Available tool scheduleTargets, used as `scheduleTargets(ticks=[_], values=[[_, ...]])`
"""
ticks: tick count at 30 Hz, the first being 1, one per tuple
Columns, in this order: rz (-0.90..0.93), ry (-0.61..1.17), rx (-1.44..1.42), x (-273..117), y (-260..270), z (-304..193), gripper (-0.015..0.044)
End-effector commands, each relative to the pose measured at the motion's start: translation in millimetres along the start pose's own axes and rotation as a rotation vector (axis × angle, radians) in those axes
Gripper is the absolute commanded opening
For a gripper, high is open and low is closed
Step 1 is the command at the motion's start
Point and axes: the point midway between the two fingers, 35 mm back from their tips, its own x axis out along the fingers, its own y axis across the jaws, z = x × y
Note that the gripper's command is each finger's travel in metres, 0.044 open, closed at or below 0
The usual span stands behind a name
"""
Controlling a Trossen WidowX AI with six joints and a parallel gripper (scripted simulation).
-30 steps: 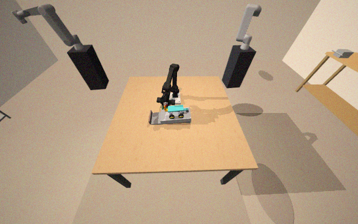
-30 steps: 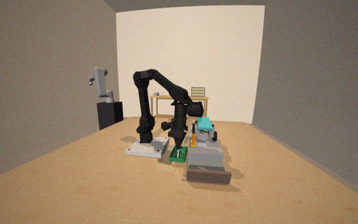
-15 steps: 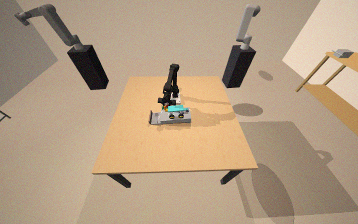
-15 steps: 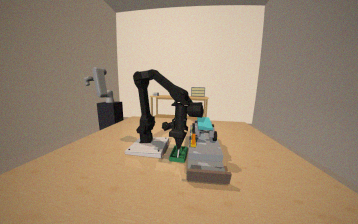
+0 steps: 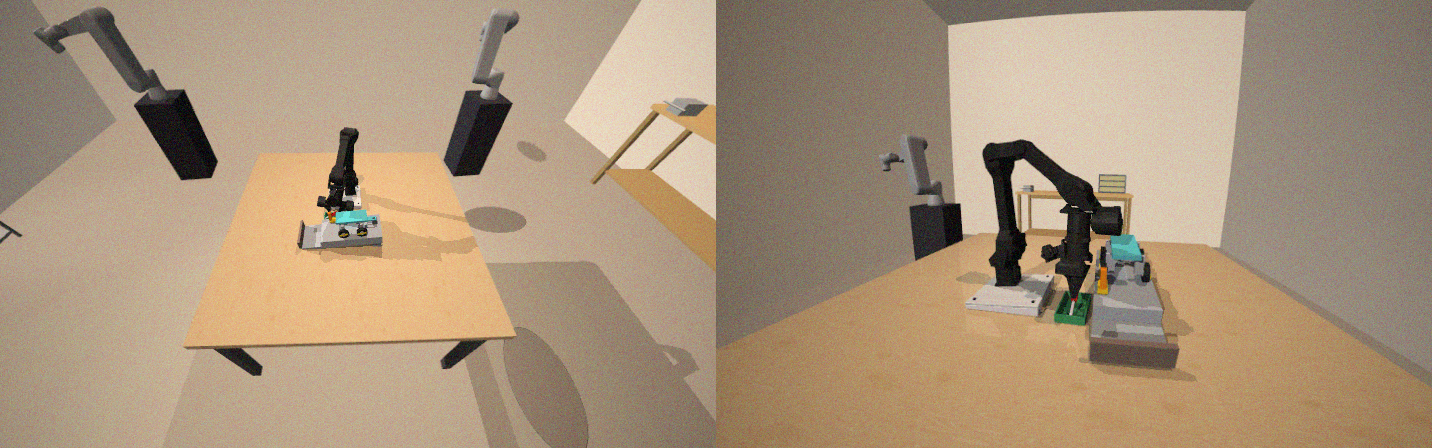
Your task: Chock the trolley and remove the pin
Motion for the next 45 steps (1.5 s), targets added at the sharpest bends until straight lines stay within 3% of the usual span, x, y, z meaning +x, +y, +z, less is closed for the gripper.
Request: scheduleTargets(ticks=[1,34,40,45], values=[[0.003,-0.003,0.005,2,-2,0,0.019],[0.001,-0.003,0.005,12,-17,1,0.019],[0.0,0.002,0.0,9,-16,0,0.034],[0.0,0.002,0.0,9,-16,0,0.034]])
